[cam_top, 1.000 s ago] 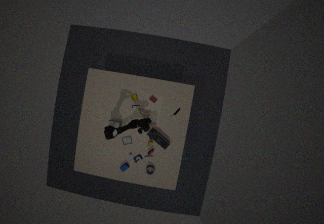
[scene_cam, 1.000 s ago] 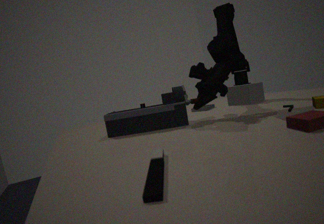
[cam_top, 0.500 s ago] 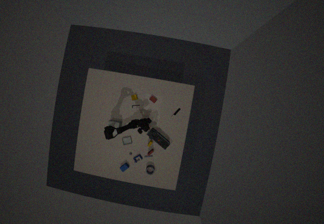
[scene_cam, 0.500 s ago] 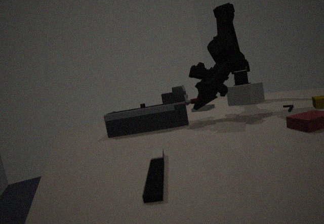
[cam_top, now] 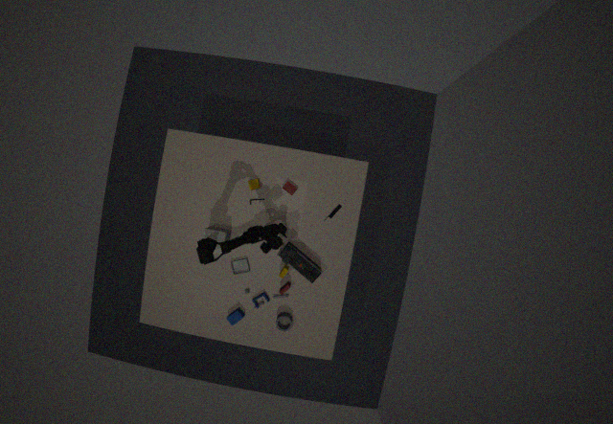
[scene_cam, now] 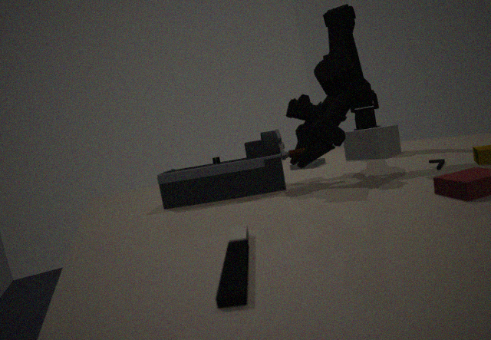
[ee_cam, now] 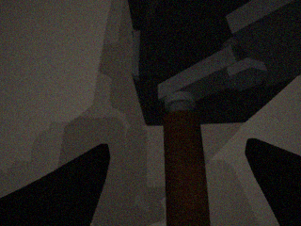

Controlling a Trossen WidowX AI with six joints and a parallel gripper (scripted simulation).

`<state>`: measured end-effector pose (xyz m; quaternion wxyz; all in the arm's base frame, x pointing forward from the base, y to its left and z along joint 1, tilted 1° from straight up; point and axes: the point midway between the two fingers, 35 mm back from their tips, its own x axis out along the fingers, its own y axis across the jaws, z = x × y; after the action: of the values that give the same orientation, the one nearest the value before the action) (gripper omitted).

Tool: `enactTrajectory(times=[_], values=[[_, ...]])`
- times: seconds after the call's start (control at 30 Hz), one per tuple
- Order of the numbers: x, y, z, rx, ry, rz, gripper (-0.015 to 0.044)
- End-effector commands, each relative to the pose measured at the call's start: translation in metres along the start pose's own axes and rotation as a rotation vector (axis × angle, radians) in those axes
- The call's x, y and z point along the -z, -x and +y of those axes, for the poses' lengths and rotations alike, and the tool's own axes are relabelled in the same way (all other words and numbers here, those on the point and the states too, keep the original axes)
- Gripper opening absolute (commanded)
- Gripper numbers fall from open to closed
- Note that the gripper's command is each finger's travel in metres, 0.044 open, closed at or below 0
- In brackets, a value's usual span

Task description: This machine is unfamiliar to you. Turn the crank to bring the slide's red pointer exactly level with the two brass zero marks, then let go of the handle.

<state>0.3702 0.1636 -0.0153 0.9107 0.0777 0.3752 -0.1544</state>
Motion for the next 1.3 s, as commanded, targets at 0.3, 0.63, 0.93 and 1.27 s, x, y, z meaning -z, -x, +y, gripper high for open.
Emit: enactTrajectory(times=[0.3,0.63,0.93,1.27], values=[[-0.035,0.035,0.0,0.0,0.0,0.0,0.044],[-0.077,0.073,0.004,-0.007,0.004,-0.004,0.044],[-0.11,0.105,-0.001,-0.002,0.012,0.008,0.044],[-0.146,0.064,-0.021,-0.104,0.186,0.084,0.044]])
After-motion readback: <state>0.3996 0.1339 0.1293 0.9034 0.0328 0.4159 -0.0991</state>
